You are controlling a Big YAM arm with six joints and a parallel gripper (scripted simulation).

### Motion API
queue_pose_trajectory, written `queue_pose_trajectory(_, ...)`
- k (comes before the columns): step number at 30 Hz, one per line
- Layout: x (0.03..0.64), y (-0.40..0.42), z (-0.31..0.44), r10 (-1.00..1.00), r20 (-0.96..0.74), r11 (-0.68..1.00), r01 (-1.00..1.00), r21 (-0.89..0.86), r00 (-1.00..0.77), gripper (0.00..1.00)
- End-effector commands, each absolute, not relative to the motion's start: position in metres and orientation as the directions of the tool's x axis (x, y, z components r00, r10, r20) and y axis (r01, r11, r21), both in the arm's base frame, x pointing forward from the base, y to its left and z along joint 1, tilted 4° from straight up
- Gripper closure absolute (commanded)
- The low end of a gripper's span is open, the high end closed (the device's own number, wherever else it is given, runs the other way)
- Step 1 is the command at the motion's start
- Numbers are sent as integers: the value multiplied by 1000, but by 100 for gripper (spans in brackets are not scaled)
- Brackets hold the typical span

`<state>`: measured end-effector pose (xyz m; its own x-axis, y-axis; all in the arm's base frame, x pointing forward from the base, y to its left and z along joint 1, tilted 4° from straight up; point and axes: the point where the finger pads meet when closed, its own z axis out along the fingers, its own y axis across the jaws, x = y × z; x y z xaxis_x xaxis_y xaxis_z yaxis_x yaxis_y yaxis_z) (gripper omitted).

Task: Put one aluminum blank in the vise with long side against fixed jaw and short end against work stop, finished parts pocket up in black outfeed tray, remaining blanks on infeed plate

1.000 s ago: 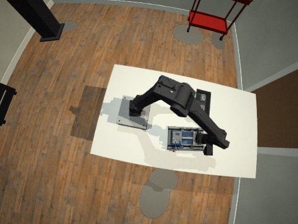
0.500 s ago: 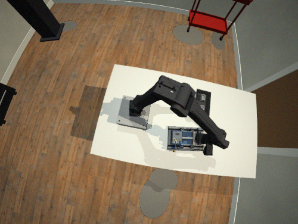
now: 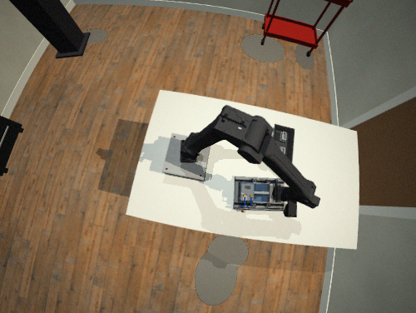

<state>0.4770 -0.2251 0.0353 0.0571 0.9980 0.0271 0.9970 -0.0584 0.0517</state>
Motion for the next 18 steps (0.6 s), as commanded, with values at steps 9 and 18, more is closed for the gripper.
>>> queue_pose_trajectory(9, 487, -232, 42, 998, 13, -65, 994, 86, 64, 36)
queue_pose_trajectory(18, 487, -232, 42, 998, 13, -65, 994, 87, 64, 100)
